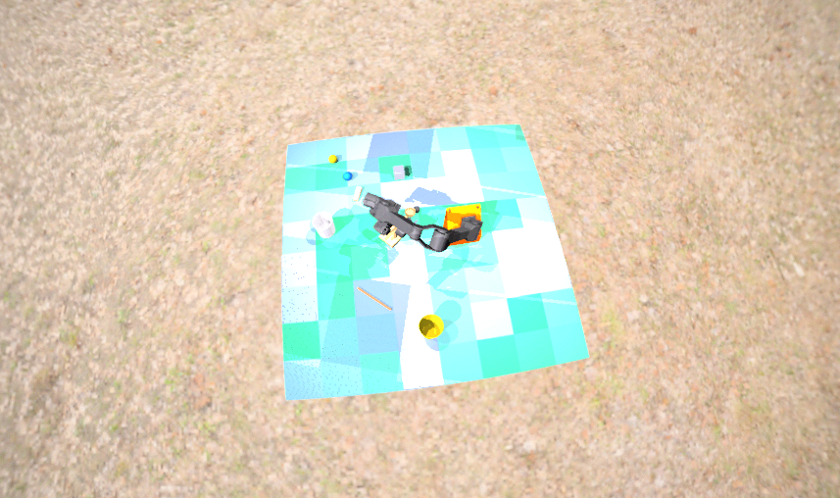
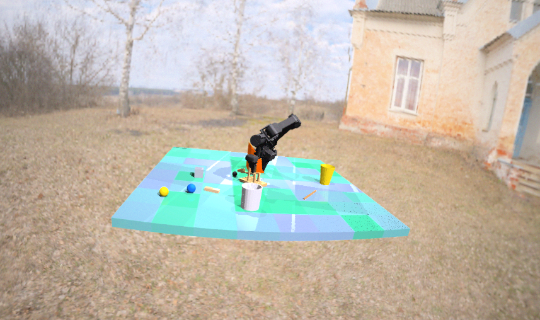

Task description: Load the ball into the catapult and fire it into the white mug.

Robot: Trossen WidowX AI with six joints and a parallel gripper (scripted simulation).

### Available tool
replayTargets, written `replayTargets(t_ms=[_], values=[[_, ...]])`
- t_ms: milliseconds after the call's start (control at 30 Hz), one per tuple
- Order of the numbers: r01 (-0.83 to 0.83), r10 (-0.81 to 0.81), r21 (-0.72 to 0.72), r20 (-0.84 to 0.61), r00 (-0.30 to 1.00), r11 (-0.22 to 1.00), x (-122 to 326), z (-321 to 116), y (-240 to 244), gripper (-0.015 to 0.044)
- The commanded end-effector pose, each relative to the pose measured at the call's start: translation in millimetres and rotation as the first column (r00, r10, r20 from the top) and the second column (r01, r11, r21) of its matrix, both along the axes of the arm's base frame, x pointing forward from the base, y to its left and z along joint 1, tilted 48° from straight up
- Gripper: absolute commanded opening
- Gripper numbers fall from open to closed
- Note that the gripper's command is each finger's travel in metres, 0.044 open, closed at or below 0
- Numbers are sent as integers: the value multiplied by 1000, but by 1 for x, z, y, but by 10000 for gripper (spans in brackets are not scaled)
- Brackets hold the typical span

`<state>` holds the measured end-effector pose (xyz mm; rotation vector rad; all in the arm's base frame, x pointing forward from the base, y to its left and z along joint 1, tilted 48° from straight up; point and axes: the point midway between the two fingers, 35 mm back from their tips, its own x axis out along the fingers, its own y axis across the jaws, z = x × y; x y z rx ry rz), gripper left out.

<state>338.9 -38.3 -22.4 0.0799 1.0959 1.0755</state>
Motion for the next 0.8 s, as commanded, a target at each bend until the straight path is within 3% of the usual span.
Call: replayTargets(t_ms=[0,767], values=[[1,0,7,-10,1000,1000,-2,-5,7,440],[0,0,10,-10,1000,1000,-1,-29,35,440]])
